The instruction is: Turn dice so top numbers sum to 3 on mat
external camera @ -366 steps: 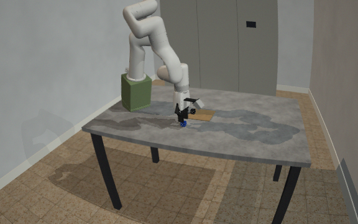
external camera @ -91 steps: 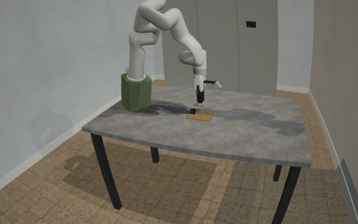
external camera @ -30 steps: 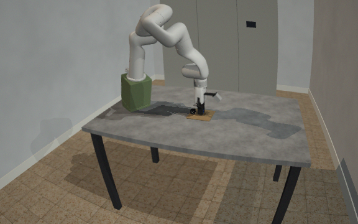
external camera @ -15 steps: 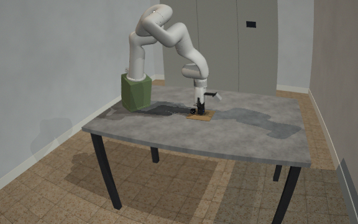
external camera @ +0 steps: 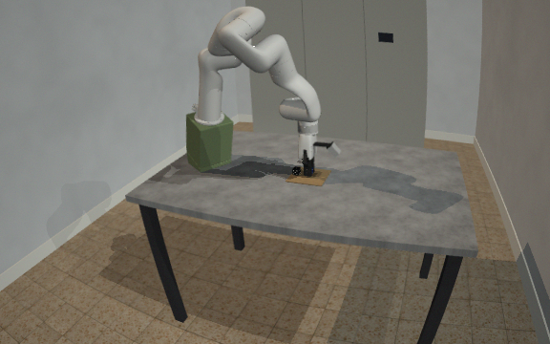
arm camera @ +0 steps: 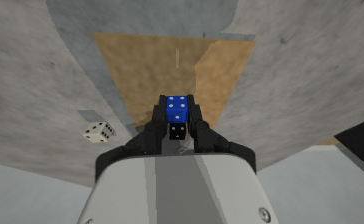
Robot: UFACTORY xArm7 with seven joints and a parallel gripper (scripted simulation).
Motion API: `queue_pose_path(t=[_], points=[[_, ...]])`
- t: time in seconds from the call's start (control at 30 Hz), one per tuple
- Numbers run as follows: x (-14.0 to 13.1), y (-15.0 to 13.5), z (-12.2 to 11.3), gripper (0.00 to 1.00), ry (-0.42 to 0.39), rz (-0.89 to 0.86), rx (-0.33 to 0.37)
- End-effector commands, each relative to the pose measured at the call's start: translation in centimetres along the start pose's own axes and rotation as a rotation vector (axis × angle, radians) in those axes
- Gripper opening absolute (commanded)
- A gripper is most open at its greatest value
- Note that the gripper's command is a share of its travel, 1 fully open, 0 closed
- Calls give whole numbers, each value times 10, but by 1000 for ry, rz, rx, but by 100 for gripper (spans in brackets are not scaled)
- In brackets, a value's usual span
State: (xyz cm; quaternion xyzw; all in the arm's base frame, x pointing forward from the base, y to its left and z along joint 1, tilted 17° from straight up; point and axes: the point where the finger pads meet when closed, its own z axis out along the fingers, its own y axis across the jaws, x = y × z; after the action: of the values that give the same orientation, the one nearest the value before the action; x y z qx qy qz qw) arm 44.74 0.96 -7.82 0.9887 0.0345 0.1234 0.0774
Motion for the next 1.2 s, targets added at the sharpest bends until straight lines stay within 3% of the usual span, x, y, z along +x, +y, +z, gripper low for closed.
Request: queue_pose_path(t=[0.0,1.17], points=[[1,0,-1,21,3,-1,0],[1,0,3,21,3,-1,0]])
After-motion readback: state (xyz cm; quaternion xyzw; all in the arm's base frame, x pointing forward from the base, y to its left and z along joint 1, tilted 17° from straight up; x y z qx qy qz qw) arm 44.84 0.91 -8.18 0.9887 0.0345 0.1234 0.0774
